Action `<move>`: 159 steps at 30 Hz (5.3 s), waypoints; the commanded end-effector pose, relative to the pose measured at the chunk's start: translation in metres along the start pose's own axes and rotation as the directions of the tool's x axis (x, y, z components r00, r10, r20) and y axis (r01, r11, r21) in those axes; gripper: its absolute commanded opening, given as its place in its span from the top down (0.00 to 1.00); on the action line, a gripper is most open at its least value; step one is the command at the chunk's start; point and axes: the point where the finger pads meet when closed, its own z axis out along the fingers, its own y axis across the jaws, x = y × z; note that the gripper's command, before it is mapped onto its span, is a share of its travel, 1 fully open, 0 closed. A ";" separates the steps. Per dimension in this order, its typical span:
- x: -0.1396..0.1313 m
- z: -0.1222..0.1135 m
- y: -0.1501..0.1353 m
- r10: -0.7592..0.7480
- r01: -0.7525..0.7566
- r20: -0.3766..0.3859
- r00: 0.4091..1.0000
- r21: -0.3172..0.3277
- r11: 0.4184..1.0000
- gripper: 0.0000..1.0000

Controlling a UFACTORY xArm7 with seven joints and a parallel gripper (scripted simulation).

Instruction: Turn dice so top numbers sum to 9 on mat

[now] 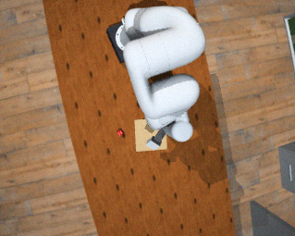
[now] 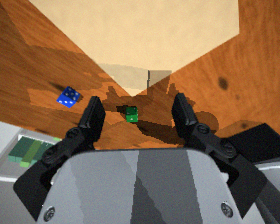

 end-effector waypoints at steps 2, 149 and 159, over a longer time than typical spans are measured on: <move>-0.012 -0.001 -0.011 0.004 -0.004 -0.013 1.000 -0.005 1.000 0.00; 0.028 -0.112 -0.104 0.008 -0.008 -0.013 1.000 -0.005 1.000 0.00; 0.105 -0.107 0.016 0.242 -0.243 -0.020 0.970 -0.012 0.970 0.00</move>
